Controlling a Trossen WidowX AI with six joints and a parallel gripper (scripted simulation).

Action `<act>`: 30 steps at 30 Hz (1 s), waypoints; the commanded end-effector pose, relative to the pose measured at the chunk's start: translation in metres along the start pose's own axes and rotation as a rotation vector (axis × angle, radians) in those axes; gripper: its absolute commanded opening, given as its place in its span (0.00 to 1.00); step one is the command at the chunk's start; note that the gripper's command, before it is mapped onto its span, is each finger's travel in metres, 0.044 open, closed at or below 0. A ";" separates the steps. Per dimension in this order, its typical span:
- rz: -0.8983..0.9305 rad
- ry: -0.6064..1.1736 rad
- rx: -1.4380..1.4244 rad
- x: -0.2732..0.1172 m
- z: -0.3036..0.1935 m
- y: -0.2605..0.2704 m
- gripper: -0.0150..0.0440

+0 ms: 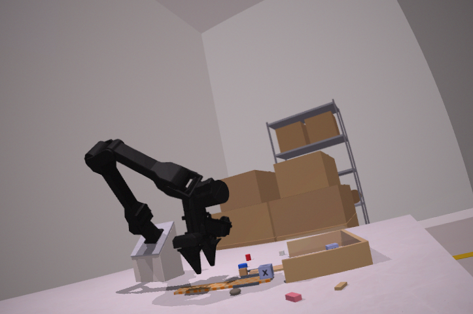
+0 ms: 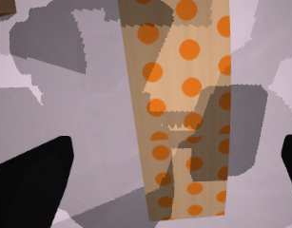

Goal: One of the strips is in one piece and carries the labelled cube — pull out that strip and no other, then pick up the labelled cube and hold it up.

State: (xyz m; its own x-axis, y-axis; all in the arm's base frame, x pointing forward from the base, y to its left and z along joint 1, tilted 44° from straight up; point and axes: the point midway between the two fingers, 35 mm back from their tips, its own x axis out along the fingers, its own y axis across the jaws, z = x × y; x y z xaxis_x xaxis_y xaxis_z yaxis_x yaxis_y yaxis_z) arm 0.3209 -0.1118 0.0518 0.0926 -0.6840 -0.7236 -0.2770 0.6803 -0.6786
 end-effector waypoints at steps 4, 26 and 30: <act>-0.004 -0.003 0.005 -0.003 0.026 0.003 1.00; -0.003 -0.007 0.008 -0.011 0.101 0.008 1.00; -0.003 -0.007 0.009 -0.014 0.115 0.009 1.00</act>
State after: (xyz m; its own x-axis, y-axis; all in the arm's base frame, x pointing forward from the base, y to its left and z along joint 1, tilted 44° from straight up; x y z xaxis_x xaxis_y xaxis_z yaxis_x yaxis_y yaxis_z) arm 0.4161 -0.0717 0.0405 0.0960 -0.6823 -0.7248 -0.2729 0.6822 -0.6783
